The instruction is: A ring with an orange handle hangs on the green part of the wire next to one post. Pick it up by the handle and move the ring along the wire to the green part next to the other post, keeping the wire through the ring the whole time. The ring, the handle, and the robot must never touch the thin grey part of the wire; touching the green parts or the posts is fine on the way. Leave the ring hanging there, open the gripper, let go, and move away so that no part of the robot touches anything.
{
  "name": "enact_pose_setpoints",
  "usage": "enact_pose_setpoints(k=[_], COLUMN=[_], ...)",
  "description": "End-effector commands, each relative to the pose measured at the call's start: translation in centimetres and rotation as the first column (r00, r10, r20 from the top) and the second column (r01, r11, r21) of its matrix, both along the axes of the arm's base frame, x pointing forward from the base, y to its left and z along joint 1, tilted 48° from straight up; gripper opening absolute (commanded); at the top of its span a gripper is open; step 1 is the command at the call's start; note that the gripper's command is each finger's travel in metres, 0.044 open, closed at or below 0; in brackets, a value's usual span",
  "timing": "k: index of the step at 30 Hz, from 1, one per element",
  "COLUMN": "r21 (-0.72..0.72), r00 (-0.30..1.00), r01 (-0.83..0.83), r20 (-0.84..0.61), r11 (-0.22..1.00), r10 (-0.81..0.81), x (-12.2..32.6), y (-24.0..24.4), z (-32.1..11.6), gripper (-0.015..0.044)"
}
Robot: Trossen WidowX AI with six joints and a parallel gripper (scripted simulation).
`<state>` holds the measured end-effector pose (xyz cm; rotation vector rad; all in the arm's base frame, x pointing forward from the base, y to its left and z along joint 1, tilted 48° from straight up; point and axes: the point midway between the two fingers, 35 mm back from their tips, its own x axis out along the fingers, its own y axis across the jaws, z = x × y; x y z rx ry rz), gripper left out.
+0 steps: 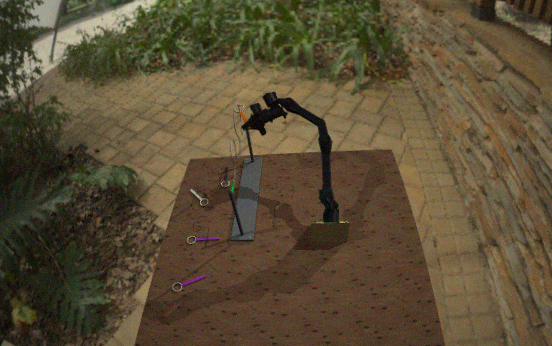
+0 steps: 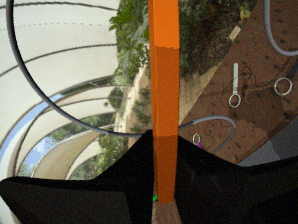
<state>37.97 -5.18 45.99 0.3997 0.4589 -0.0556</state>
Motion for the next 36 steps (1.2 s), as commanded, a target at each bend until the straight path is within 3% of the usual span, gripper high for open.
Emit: enact_pose_setpoints(k=[1,36], r21=[-0.051,-0.478], r00=[1.0,0.999], r01=[-0.005,0.0], r20=[-0.001,-0.035], r11=[0.999,0.878], r10=[0.005,-0.019], x=[0.0,-0.1], y=[0.0,-1.4], z=[0.1,-0.2], gripper=[-0.015,-0.015])
